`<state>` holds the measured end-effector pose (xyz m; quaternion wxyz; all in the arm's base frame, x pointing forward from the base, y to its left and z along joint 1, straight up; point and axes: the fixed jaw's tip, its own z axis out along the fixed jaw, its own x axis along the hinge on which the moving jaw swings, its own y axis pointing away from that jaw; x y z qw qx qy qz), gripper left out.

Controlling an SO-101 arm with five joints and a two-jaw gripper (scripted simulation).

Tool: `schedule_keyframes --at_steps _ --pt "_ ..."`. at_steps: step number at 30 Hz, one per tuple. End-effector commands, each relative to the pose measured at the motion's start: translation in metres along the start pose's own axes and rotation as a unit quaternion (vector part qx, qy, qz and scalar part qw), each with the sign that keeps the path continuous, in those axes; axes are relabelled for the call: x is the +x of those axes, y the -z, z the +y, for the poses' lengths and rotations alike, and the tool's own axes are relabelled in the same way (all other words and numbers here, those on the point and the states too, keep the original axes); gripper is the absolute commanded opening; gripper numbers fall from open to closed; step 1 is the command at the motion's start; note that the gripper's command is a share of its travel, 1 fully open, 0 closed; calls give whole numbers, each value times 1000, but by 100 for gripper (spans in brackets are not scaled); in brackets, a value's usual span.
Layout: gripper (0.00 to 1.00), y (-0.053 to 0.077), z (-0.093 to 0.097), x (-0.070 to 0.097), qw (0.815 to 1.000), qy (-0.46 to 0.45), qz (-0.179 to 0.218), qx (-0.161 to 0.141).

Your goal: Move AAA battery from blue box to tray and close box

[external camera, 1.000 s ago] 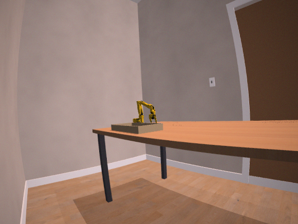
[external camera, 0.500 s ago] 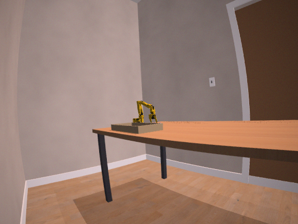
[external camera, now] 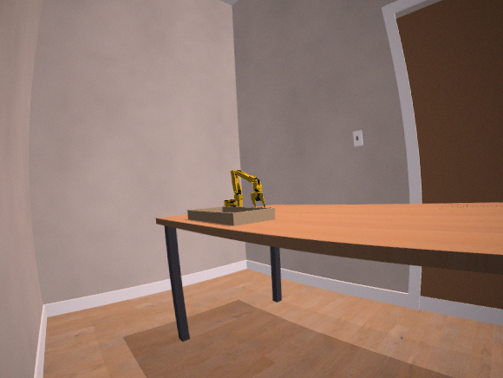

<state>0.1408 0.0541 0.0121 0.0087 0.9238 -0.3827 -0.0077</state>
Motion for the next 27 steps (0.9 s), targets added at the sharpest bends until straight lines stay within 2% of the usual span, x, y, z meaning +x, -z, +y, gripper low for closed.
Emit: schedule_keyframes --at_steps 1,7,22,27 --pt "29 7 -4 0 1000 0 4 11" --pt "29 12 -5 0 1000 0 4 11" --pt "29 43 -4 0 1000 0 4 11" --pt "29 48 -3 -1 1000 0 4 11"
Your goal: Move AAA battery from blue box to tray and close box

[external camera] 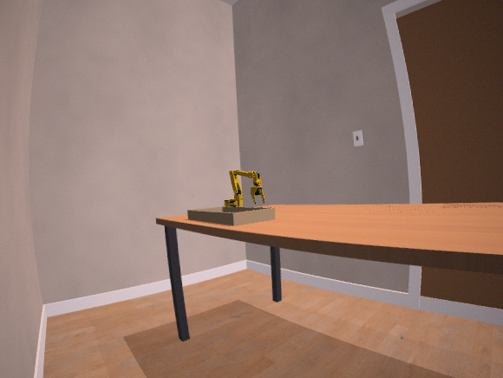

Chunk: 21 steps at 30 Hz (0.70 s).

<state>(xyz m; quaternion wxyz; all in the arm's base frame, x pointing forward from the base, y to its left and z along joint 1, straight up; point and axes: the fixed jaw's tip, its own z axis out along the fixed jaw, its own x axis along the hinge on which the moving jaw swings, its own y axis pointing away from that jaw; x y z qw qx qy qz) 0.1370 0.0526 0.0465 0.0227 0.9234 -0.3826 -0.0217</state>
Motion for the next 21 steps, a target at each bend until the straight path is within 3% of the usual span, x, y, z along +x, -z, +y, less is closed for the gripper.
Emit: schedule_keyframes --at_steps 1,21 --pt "29 15 -6 1 1000 0 11 29" --pt "29 20 -5 0 1000 0 11 29"
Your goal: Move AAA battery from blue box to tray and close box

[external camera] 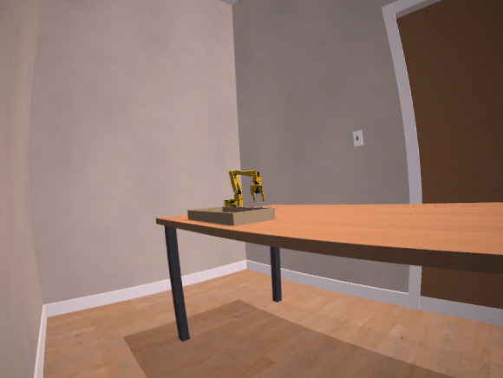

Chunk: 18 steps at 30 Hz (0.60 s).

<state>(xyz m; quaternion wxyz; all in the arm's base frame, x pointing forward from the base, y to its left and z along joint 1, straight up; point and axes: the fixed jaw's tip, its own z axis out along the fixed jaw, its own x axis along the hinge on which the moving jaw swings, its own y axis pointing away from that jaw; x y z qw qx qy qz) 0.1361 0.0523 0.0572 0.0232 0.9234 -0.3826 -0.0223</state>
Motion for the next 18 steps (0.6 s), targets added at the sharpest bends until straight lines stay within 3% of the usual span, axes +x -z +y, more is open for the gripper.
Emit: schedule_keyframes --at_steps 1,18 --pt "29 10 -7 1 999 0 12 30" --pt "29 15 -9 2 999 0 12 30"
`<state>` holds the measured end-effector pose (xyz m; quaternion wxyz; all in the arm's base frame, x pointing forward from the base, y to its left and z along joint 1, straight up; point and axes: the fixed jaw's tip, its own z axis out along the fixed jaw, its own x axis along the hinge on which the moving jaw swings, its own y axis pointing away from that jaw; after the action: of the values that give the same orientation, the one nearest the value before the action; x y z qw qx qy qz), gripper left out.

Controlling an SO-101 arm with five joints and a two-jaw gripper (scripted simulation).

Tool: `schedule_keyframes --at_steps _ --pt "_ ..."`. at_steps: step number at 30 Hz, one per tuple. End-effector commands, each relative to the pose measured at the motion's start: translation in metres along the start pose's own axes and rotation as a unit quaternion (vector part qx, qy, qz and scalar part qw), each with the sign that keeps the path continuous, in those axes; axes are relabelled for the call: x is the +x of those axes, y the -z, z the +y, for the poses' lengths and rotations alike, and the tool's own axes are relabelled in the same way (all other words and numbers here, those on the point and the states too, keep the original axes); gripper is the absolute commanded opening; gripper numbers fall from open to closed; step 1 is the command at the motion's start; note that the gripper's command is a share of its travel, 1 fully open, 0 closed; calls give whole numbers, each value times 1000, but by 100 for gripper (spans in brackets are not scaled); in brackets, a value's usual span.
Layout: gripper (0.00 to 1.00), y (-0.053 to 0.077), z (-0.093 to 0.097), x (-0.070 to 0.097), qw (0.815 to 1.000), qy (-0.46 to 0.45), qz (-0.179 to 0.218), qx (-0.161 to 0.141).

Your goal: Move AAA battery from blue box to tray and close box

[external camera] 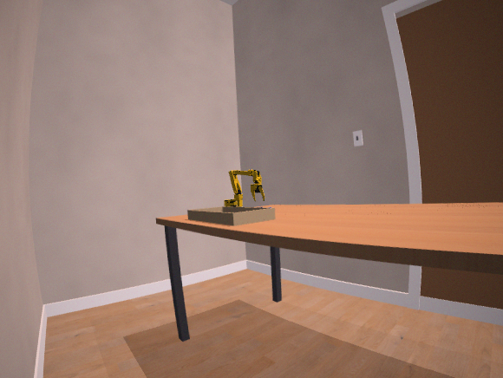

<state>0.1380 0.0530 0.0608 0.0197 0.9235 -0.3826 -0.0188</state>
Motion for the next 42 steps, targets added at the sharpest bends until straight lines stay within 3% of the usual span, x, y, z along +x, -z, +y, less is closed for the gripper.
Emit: schedule_keyframes --at_steps 1,42 --pt "29 12 -8 1 1000 0 10 26" --pt "29 11 -7 1 1000 0 10 26"
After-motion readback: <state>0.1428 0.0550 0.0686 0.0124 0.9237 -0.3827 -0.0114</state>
